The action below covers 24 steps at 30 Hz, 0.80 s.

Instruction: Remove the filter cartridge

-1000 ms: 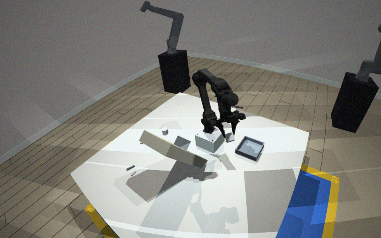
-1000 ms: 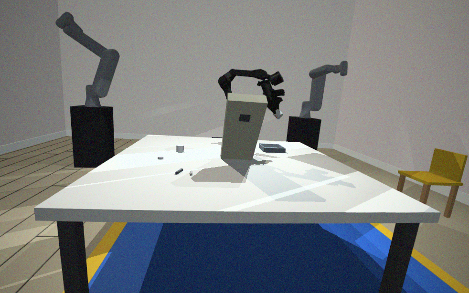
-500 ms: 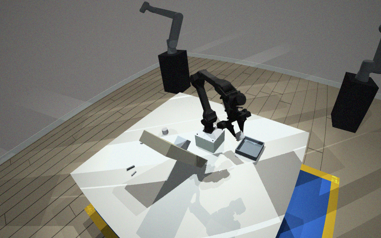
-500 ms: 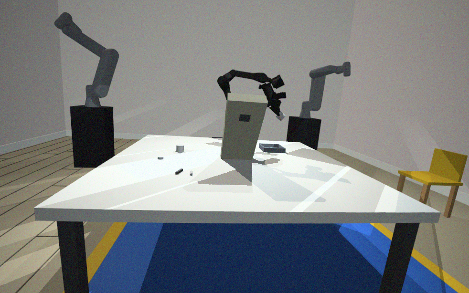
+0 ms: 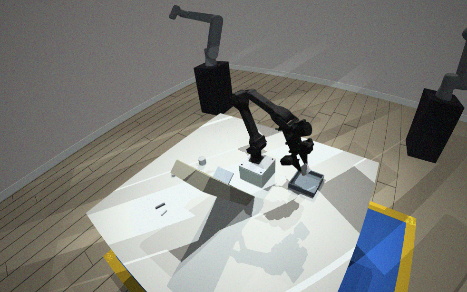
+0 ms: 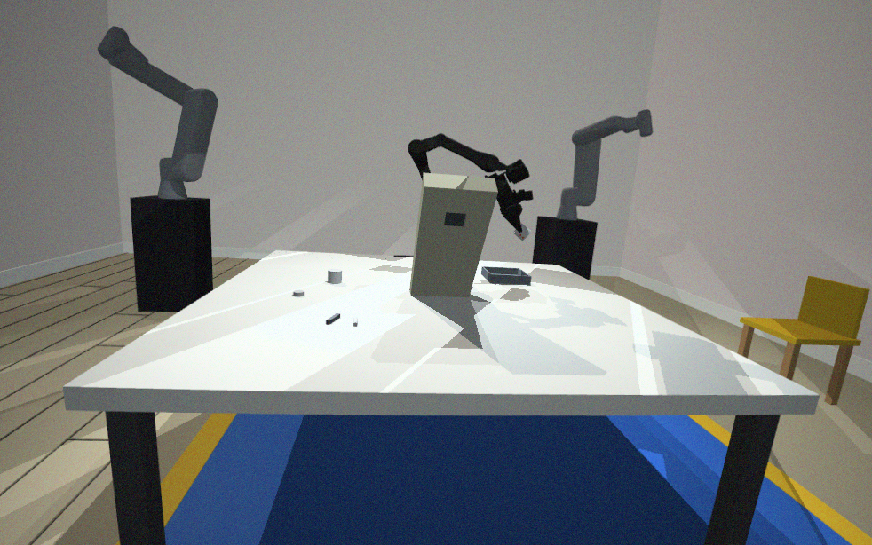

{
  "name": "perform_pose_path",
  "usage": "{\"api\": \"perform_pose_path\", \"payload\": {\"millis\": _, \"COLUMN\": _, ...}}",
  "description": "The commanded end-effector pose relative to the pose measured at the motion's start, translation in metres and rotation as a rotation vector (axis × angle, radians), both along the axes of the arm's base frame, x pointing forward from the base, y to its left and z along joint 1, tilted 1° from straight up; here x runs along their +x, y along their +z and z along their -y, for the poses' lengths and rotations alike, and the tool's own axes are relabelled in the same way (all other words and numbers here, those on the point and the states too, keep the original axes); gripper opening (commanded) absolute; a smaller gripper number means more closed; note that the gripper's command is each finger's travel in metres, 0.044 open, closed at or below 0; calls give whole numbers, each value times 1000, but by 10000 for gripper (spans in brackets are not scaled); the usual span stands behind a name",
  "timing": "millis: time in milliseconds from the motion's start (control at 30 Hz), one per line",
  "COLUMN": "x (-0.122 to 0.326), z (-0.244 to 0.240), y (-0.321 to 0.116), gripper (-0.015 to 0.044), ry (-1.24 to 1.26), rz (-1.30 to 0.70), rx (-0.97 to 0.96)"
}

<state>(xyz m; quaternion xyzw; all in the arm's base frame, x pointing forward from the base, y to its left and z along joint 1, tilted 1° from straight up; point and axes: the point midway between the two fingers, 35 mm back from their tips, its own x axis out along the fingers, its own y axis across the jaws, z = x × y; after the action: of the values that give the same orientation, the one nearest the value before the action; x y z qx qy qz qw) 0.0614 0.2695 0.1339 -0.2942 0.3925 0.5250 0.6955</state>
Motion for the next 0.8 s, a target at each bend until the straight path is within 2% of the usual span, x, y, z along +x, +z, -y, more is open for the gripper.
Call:
{"api": "perform_pose_path", "payload": {"millis": 0, "x": -16, "z": -5, "y": -12, "gripper": 0, "ry": 66, "rz": 3, "rx": 4}}
{"api": "perform_pose_path", "payload": {"millis": 567, "x": -95, "z": 1, "y": -75, "gripper": 0, "ry": 353, "rz": 5, "rx": 2}}
{"api": "perform_pose_path", "payload": {"millis": 767, "x": -98, "z": 1, "y": -83, "gripper": 0, "ry": 365, "rz": 5, "rx": 2}}
